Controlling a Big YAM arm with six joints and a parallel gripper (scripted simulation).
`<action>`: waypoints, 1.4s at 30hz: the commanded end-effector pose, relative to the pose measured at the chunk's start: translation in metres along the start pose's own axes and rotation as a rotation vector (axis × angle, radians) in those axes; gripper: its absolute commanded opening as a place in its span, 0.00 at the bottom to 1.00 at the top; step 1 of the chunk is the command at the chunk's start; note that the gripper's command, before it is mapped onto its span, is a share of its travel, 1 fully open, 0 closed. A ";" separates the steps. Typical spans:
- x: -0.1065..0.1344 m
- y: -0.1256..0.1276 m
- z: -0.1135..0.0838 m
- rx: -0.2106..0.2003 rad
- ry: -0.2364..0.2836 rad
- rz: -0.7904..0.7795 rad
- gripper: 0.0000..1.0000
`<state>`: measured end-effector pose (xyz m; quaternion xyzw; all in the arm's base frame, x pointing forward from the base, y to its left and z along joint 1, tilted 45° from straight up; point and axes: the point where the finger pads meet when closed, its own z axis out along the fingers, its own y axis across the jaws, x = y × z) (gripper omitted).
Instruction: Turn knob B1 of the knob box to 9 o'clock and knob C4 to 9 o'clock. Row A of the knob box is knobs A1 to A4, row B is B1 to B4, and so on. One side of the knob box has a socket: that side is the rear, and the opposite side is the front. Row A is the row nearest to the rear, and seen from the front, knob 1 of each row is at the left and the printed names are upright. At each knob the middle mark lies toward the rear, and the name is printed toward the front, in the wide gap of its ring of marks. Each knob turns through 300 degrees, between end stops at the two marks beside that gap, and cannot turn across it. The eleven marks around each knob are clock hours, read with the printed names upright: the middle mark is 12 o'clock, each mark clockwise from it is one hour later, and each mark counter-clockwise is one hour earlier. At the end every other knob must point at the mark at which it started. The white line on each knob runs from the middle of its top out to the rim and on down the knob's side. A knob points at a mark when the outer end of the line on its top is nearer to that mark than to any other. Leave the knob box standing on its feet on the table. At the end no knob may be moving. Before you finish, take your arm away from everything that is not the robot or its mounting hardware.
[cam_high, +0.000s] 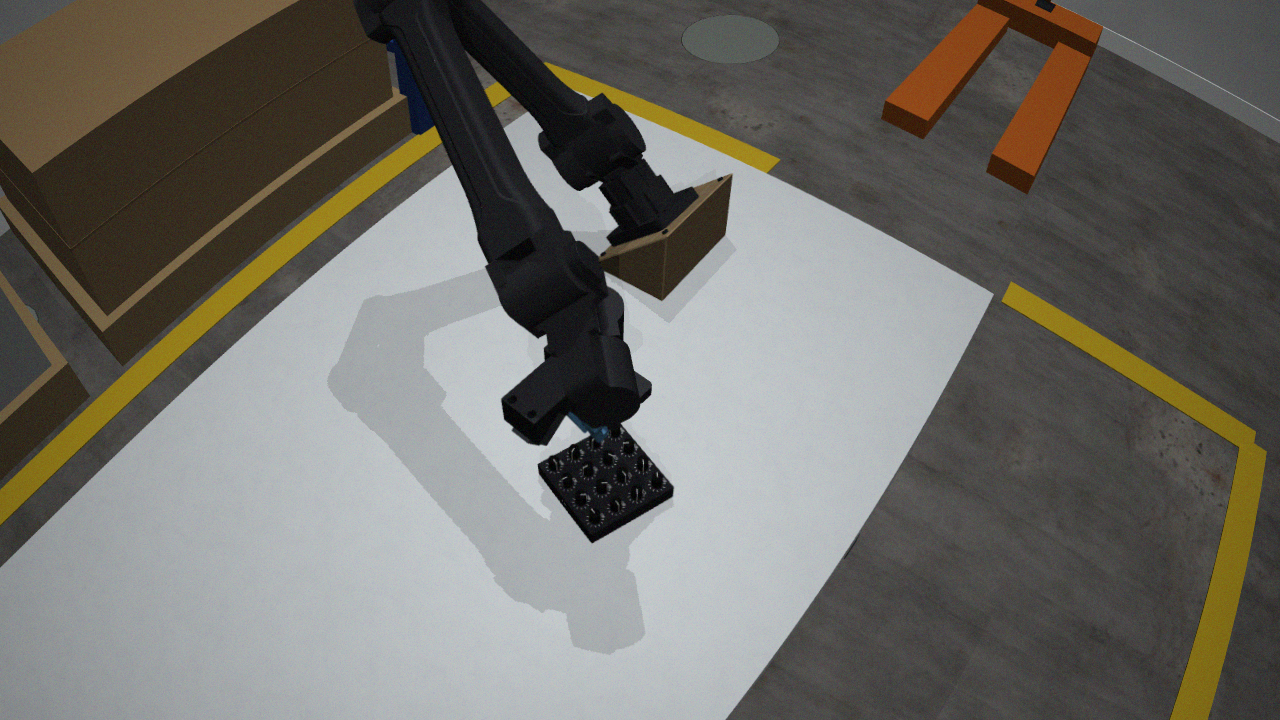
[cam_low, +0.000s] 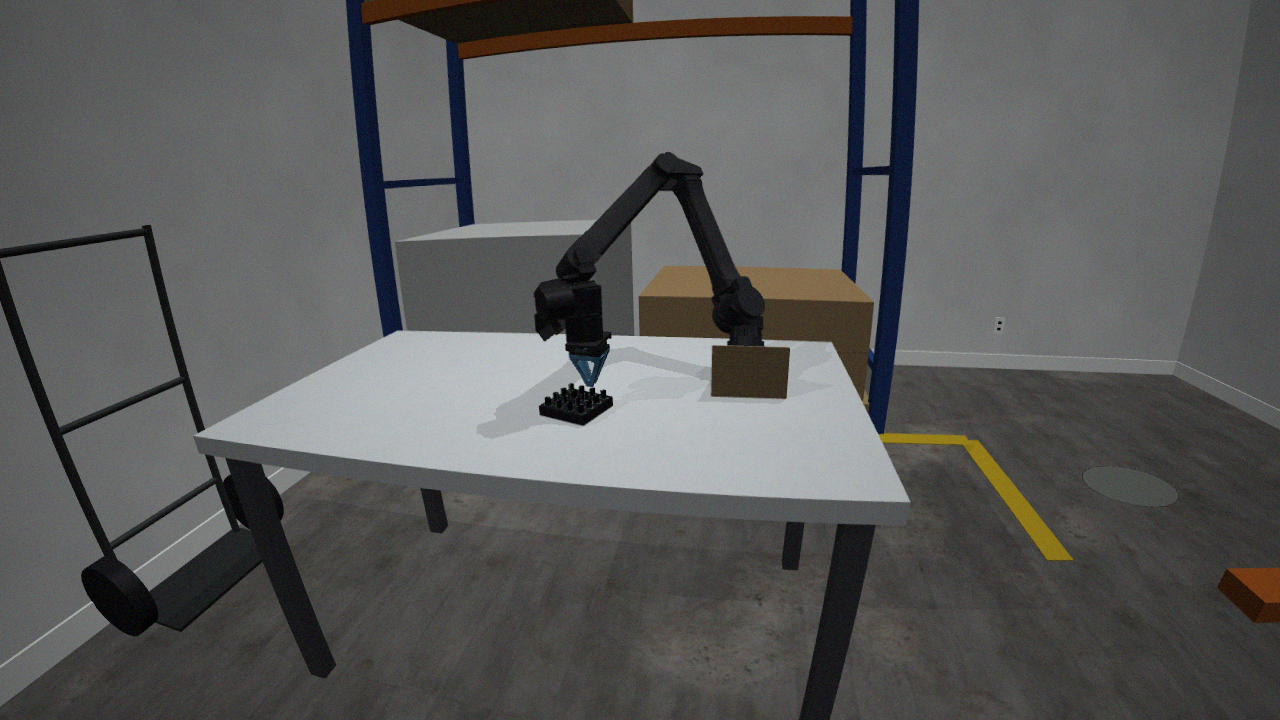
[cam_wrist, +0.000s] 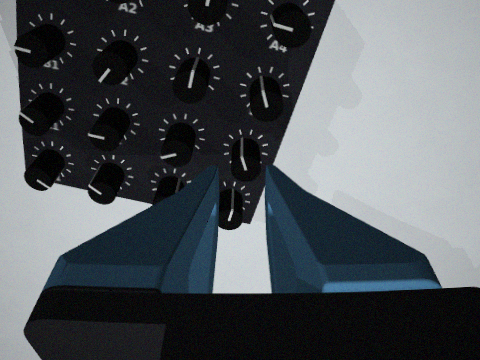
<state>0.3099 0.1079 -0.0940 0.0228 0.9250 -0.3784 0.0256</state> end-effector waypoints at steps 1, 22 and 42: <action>-0.004 -0.001 0.004 0.001 0.005 0.004 0.18; 0.000 0.003 -0.005 -0.013 -0.018 0.012 0.18; 0.000 0.003 -0.005 -0.013 -0.018 0.012 0.18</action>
